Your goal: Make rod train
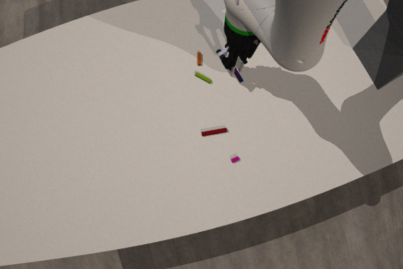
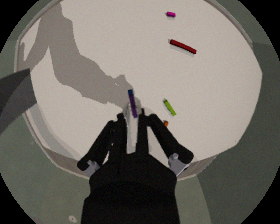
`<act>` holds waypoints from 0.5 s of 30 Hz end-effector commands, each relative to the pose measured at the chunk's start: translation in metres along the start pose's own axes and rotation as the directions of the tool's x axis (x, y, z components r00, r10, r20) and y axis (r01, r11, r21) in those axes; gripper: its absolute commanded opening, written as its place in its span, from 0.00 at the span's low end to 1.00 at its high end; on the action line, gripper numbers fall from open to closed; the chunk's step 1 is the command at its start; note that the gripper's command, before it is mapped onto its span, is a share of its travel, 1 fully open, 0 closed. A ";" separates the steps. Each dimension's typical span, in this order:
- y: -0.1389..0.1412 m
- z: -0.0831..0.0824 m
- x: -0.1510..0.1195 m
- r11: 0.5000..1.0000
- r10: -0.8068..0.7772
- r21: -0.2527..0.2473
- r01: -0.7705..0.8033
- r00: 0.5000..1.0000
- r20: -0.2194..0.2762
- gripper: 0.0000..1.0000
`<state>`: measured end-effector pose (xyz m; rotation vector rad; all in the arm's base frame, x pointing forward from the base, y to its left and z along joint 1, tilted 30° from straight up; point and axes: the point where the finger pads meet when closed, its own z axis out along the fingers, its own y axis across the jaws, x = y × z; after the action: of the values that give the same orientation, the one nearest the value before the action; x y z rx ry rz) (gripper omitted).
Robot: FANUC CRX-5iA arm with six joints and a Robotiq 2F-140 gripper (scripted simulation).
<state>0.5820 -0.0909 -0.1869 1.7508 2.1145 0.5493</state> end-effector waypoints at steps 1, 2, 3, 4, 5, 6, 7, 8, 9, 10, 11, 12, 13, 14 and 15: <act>0.000 0.000 0.000 1.000 0.000 0.000 0.000 1.000 0.000 0.15; 0.000 0.000 0.000 1.000 0.000 0.000 0.000 1.000 0.000 0.15; 0.000 -0.001 0.000 1.000 0.000 0.000 0.000 1.000 0.000 0.15; 0.000 -0.002 0.000 1.000 0.000 0.000 0.000 1.000 0.000 0.15; 0.000 -0.003 0.000 1.000 0.000 0.000 0.000 1.000 0.000 0.15; 0.000 -0.006 0.000 1.000 0.000 0.000 0.000 1.000 0.000 0.15; 0.000 -0.008 0.000 1.000 0.000 0.000 0.000 1.000 0.000 0.15; 0.000 -0.012 0.000 1.000 0.000 0.000 0.000 1.000 0.000 0.15; 0.000 -0.015 0.000 1.000 0.000 0.000 0.000 1.000 0.000 0.15; 0.000 -0.020 0.000 1.000 0.000 0.000 0.000 1.000 0.000 0.15; 0.000 -0.025 0.000 1.000 0.000 0.000 0.000 1.000 0.000 0.15; 0.000 -0.025 0.000 1.000 0.000 0.000 0.000 1.000 0.000 0.15; 0.000 -0.025 0.000 1.000 0.000 0.000 0.000 1.000 0.000 0.15; 0.000 -0.030 0.000 1.000 0.000 0.000 0.000 1.000 0.000 0.15; 0.000 -0.035 0.000 1.000 0.000 0.000 0.000 1.000 0.000 0.15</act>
<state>0.5699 -0.0930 -0.1658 1.7503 2.1135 0.5482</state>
